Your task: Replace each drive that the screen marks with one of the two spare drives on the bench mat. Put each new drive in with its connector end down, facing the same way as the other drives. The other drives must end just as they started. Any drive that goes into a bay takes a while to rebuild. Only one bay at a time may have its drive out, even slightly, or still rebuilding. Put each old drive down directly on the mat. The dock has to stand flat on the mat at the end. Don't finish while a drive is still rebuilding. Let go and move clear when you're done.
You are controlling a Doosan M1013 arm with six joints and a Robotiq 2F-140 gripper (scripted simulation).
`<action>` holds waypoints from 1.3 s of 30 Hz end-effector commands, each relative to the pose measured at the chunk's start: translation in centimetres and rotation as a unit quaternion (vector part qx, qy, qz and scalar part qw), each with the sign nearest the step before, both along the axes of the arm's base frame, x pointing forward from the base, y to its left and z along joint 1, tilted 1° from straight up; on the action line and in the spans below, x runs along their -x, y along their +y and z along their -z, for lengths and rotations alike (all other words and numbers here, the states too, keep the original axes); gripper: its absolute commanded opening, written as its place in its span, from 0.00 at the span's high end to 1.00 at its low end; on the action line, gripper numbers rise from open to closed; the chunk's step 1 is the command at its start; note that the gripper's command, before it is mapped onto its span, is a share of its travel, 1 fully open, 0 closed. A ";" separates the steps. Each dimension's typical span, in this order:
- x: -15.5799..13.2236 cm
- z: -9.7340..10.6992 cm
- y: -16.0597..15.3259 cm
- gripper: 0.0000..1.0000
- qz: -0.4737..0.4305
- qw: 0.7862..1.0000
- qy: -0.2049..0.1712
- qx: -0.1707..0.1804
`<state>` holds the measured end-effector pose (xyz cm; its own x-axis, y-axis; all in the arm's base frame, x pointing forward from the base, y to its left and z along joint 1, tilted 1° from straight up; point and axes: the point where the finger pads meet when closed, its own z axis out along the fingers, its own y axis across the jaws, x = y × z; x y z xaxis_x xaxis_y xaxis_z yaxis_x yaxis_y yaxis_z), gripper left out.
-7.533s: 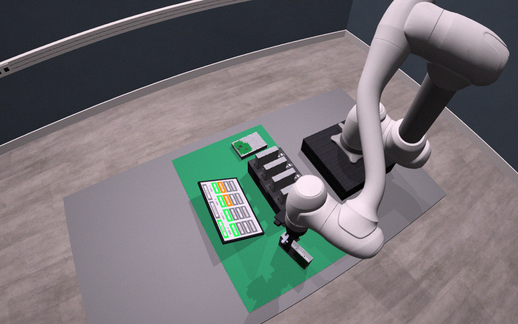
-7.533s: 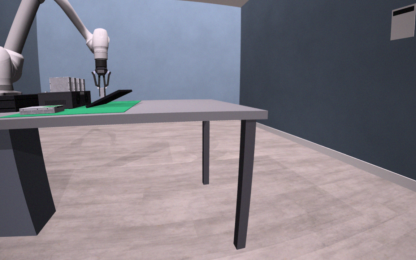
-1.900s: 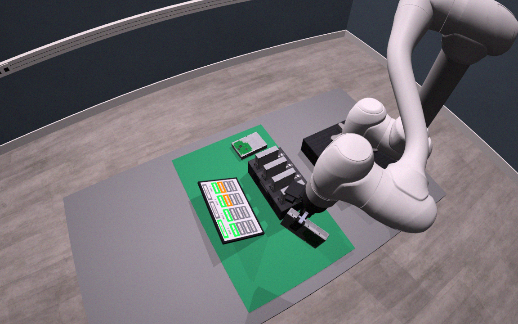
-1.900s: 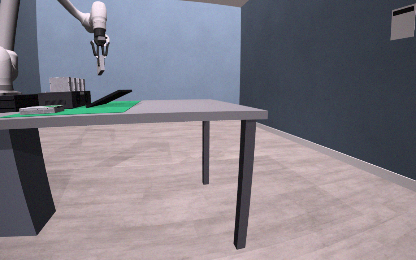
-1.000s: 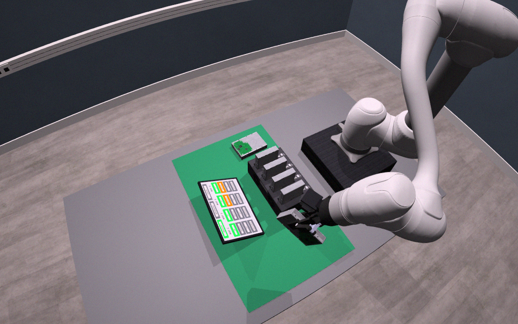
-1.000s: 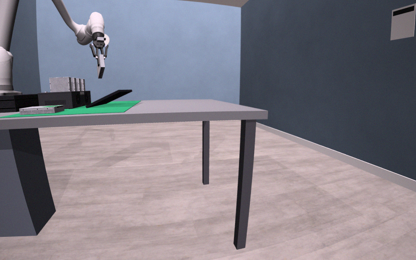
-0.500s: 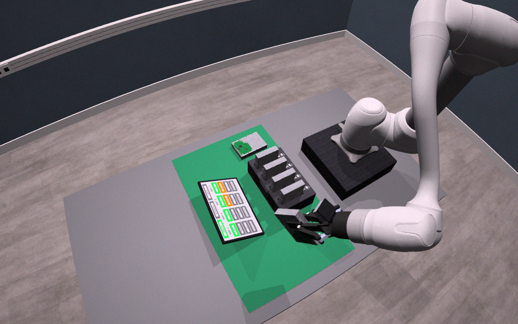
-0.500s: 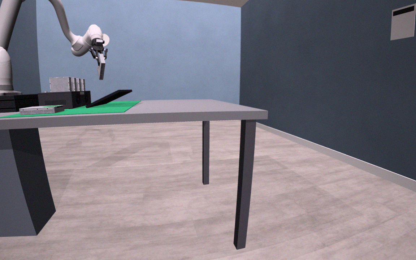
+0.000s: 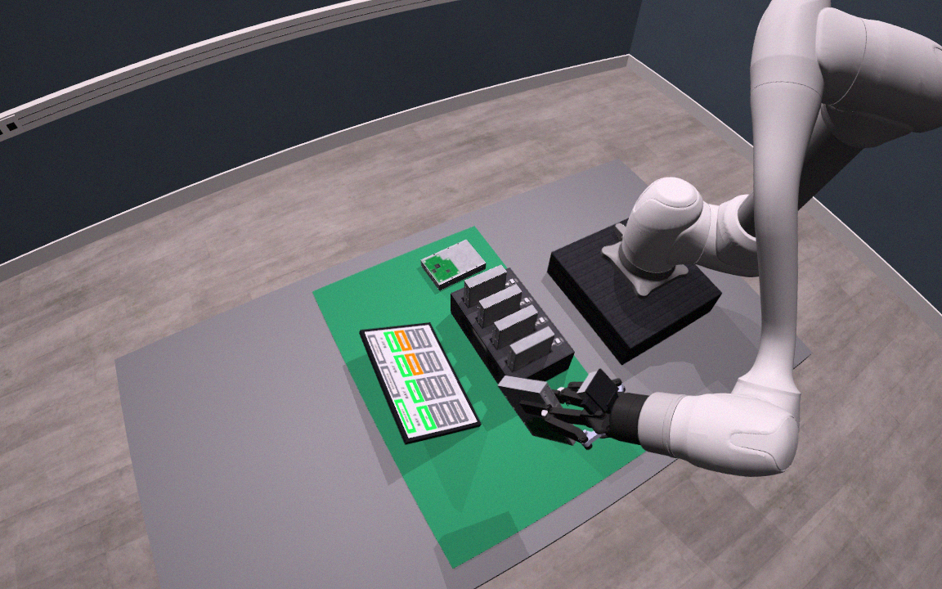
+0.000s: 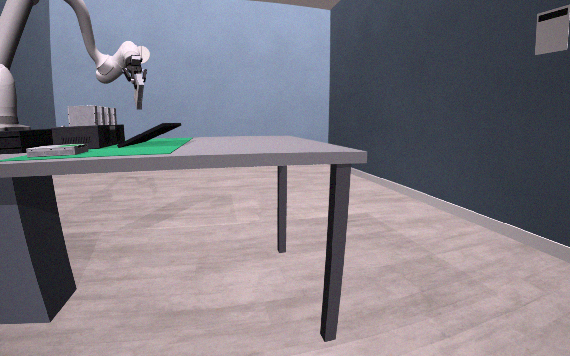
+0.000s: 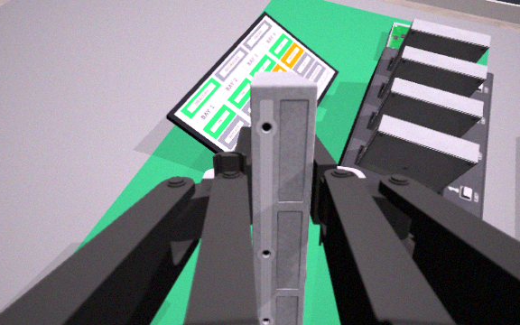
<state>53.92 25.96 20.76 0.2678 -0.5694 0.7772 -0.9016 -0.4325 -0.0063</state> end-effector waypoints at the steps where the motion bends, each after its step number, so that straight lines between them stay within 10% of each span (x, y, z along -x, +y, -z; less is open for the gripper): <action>1: 0.0 -0.1 0.0 0.90 0.001 1.000 -0.008 0.016; 10: 0.0 -0.1 0.0 0.90 0.001 0.992 -0.055 0.112; 25: 0.0 -0.1 0.0 0.90 0.002 0.987 -0.071 0.144; 39: -0.1 -0.1 0.0 0.90 0.003 0.955 -0.130 0.268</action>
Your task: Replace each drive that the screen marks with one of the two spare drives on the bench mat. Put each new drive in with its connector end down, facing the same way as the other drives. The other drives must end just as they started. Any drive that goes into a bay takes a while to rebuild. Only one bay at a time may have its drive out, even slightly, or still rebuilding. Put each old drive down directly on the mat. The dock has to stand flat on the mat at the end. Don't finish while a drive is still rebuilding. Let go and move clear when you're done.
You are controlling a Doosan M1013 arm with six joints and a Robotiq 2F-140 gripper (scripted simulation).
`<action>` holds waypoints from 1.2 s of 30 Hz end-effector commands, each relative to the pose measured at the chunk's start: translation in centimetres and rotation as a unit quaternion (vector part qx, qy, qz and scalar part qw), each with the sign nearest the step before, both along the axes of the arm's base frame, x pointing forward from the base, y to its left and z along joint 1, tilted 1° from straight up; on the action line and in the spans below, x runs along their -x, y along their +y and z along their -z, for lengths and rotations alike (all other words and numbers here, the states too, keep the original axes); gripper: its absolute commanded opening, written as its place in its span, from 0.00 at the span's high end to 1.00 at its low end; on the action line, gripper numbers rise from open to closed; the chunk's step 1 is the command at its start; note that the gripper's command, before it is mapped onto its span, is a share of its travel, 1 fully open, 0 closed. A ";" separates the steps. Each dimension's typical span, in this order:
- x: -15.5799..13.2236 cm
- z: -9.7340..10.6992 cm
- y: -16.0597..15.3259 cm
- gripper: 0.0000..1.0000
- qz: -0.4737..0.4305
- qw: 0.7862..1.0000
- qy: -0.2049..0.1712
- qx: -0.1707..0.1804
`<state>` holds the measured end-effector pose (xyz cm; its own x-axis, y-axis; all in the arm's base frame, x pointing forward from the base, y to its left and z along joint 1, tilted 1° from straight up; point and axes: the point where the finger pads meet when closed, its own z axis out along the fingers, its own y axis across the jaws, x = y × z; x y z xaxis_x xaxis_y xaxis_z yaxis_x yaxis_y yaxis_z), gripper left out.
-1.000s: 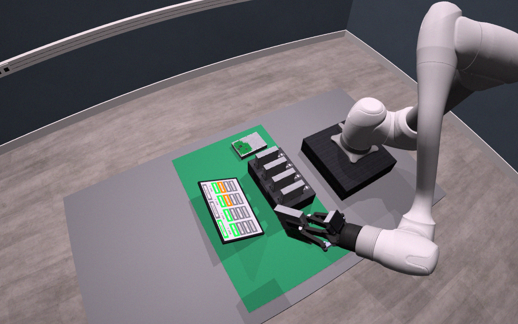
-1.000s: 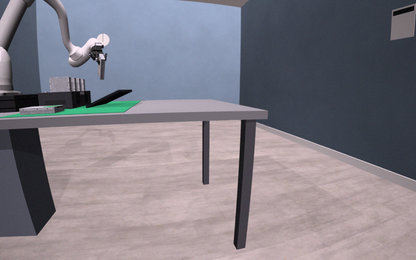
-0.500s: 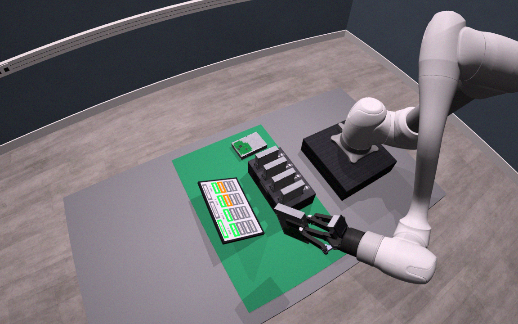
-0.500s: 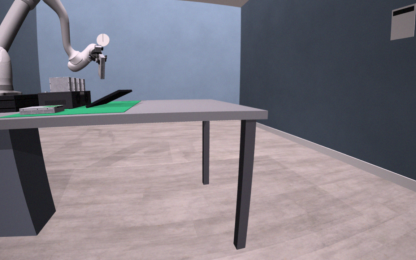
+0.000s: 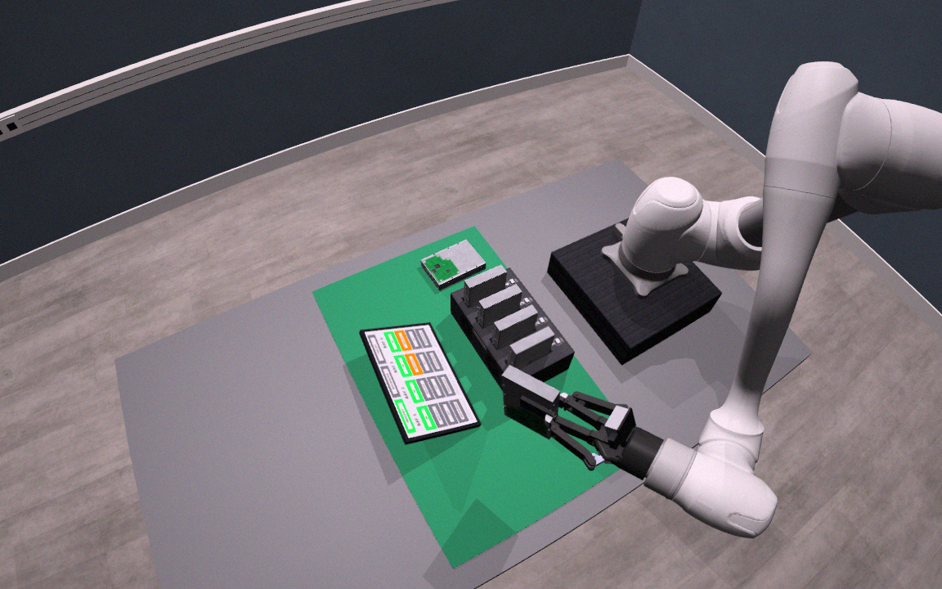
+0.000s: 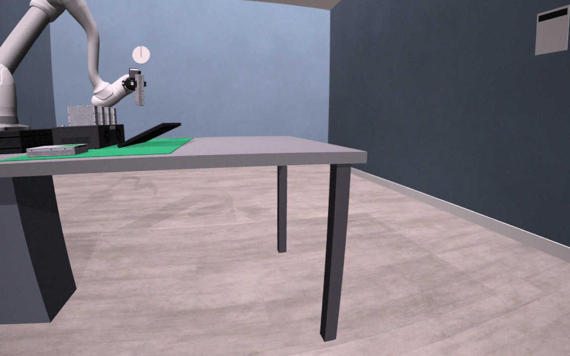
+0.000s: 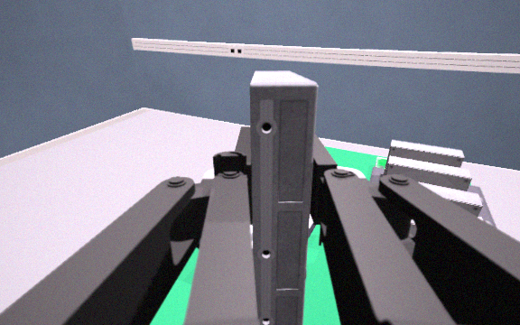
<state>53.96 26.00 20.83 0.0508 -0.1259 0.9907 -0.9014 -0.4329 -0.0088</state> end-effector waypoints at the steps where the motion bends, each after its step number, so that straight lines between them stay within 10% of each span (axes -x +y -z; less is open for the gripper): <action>1: 0.0 -0.1 -0.1 0.90 0.001 0.999 -0.018 0.035; 36: 0.0 -0.1 0.1 0.90 0.000 0.998 -0.031 0.063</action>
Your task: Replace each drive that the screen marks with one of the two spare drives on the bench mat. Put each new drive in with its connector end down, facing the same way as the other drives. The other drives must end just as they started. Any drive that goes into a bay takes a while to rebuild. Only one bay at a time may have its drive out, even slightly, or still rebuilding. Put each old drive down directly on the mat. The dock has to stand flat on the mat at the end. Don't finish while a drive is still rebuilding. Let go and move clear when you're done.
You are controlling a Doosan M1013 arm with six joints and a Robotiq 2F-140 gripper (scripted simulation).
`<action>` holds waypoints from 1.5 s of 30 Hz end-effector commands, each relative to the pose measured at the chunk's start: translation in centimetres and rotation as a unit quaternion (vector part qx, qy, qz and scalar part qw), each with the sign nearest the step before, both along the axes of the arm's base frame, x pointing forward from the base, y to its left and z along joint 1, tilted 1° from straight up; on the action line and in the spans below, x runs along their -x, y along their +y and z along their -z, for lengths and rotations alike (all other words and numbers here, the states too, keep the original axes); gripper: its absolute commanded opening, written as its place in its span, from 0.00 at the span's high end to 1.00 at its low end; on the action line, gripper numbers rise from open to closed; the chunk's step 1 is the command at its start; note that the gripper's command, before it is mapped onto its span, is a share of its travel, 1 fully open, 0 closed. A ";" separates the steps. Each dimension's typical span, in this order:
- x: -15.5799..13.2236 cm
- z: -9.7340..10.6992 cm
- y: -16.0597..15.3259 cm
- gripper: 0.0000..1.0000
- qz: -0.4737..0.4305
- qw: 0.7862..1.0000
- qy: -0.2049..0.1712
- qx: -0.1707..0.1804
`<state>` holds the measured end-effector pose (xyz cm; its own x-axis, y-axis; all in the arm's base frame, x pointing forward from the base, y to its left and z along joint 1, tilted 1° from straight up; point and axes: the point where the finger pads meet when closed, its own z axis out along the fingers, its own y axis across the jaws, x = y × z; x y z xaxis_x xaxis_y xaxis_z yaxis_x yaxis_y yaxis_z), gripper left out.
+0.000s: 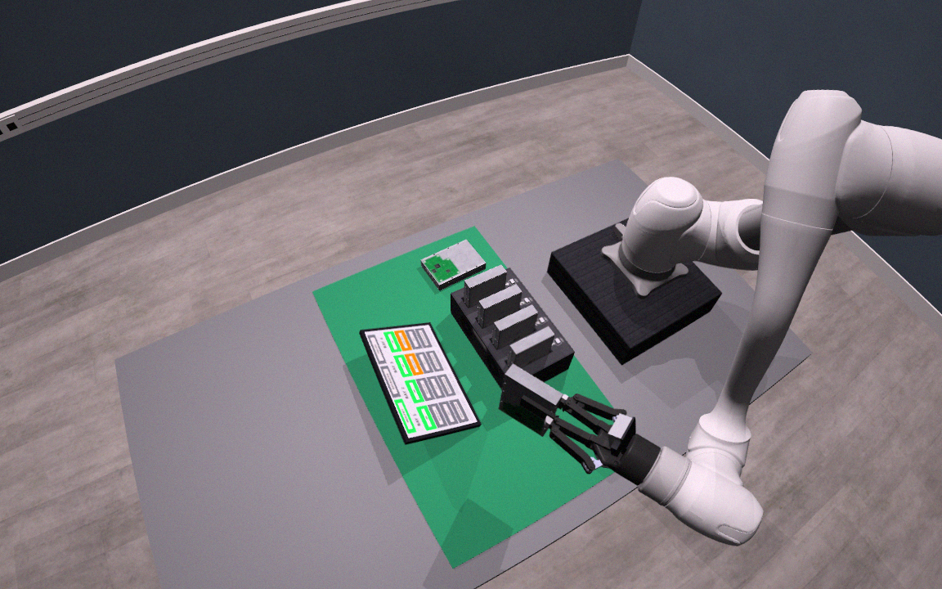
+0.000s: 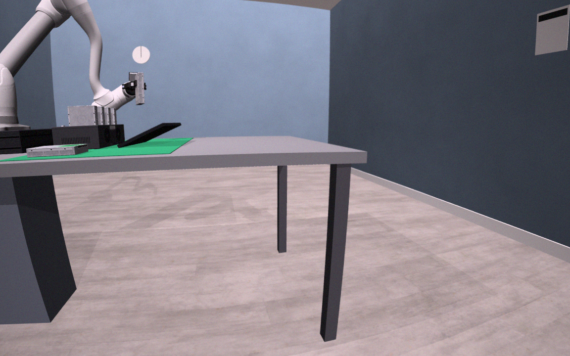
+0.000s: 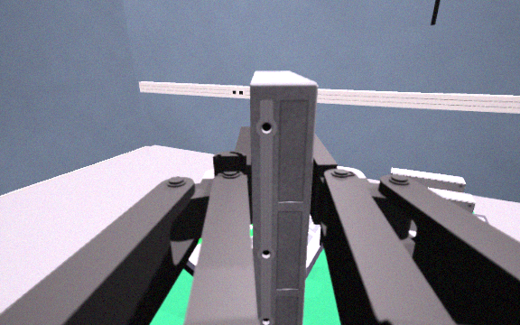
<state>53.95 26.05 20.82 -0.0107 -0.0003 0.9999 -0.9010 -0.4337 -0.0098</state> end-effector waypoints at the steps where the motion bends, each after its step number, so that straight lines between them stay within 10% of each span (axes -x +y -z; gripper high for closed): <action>1: 0.0 -0.1 0.0 0.90 0.000 1.000 -0.001 0.000; 45: 5.0 0.0 0.9 0.90 0.000 1.000 -0.001 0.000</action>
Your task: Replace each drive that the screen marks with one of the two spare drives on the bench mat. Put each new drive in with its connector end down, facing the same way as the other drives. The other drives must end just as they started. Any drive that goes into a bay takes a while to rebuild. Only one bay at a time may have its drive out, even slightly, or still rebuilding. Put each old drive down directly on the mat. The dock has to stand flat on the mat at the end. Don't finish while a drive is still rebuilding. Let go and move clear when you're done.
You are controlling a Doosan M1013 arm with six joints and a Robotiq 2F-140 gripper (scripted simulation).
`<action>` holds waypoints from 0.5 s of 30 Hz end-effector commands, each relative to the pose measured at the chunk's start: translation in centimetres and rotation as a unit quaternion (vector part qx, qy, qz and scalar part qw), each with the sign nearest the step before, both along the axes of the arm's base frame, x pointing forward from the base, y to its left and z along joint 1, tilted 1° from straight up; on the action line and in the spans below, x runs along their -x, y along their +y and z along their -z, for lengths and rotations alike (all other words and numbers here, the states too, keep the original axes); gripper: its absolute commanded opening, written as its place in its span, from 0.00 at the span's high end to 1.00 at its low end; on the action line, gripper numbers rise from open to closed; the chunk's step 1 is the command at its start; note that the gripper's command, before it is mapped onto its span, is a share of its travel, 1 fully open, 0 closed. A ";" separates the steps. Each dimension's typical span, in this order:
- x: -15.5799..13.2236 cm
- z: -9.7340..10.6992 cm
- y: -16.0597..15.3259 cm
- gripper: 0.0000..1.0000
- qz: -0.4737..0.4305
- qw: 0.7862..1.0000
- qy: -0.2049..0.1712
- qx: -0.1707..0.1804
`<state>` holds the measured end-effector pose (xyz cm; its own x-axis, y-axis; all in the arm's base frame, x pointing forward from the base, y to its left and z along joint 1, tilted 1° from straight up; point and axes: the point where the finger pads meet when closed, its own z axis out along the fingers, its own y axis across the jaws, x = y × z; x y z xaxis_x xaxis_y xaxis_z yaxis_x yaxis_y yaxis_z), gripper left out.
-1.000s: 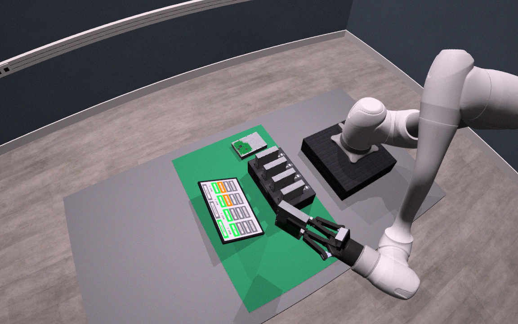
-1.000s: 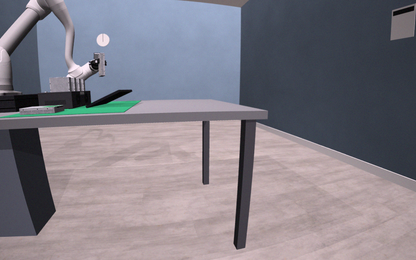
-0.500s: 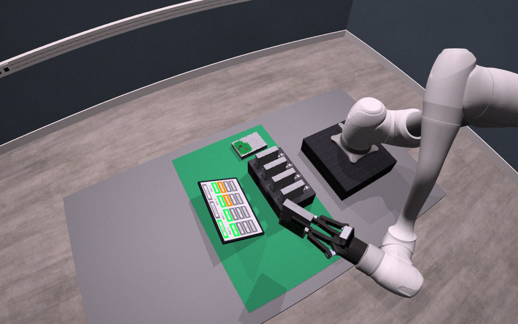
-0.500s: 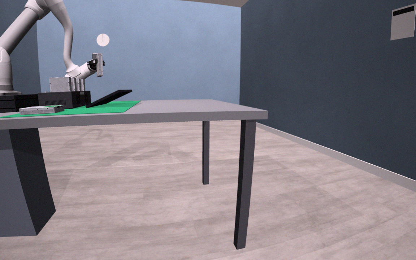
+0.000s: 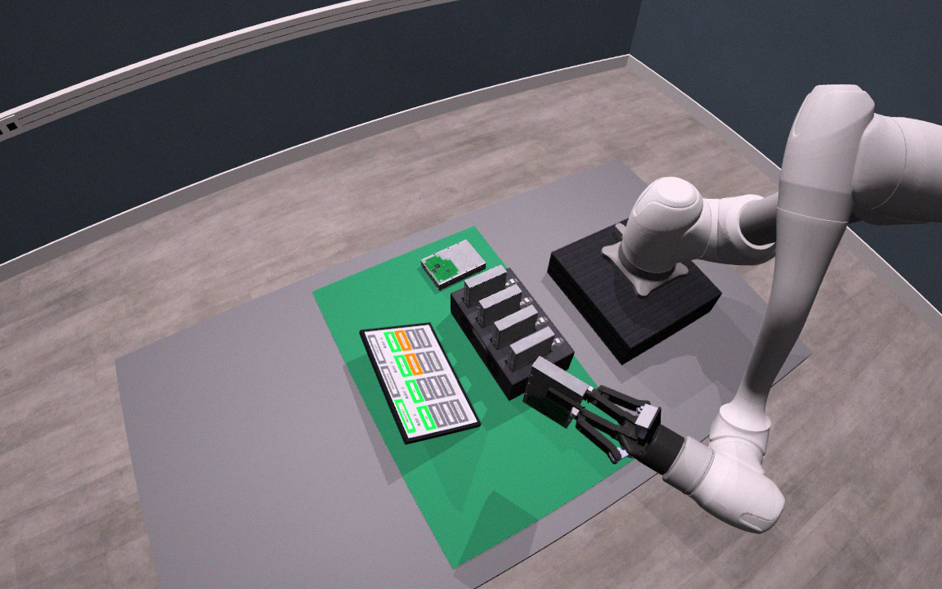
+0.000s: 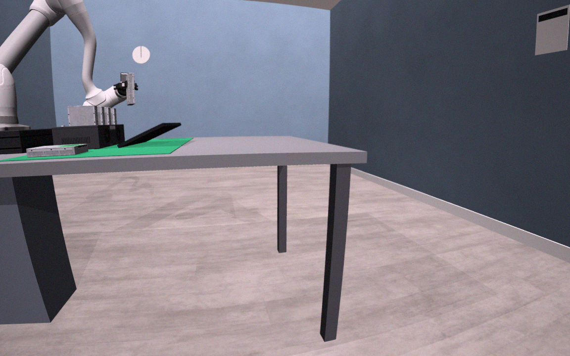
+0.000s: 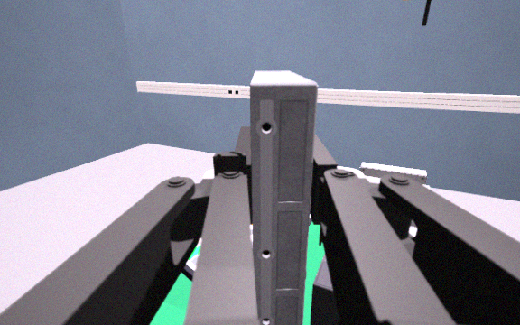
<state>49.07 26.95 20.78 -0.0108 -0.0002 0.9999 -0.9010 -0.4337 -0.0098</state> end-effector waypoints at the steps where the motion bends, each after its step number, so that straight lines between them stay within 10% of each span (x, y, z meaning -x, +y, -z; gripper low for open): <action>1: 0.4 -0.1 0.1 0.90 0.000 1.000 -0.001 0.000; 15: 4.3 0.0 0.8 0.90 0.000 1.000 -0.001 0.000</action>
